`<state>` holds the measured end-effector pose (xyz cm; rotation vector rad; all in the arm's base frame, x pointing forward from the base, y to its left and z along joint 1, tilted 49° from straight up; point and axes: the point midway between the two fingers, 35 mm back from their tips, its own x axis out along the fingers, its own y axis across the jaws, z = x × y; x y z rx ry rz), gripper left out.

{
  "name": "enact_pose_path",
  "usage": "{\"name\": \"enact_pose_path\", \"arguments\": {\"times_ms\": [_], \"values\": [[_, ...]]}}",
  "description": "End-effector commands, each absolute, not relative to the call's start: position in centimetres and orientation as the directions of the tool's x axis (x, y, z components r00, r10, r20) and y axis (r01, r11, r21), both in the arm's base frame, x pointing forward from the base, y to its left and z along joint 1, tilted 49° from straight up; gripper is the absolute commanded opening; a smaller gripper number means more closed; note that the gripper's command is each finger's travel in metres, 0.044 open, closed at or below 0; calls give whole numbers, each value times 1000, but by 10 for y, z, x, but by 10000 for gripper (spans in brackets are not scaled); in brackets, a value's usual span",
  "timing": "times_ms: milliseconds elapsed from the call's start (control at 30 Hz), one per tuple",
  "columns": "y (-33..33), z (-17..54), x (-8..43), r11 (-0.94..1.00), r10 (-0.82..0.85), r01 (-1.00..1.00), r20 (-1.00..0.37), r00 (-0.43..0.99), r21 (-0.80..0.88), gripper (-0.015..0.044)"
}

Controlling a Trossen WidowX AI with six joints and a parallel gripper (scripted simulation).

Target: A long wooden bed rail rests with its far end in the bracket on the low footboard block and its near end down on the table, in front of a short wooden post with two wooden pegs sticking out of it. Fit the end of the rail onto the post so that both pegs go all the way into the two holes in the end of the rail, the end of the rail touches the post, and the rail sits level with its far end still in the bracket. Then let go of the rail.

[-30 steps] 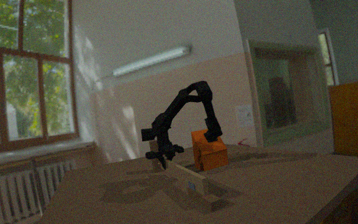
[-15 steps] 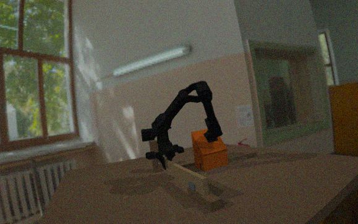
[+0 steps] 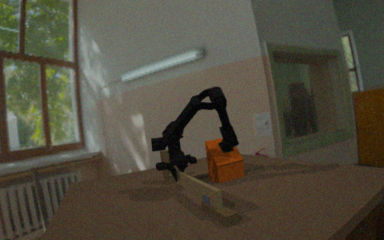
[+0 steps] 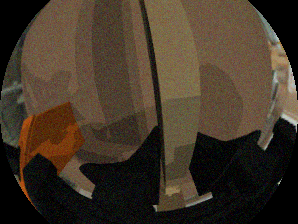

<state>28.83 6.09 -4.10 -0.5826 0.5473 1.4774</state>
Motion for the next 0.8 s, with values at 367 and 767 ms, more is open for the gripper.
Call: {"name": "enact_pose_path", "arguments": {"times_ms": [367, 767], "values": [[56, -44, 289, 12, 749, -1000, -662, 28, -29, 0], [54, -47, 289, 12, 749, -1000, -662, 28, -29, 0]]}}
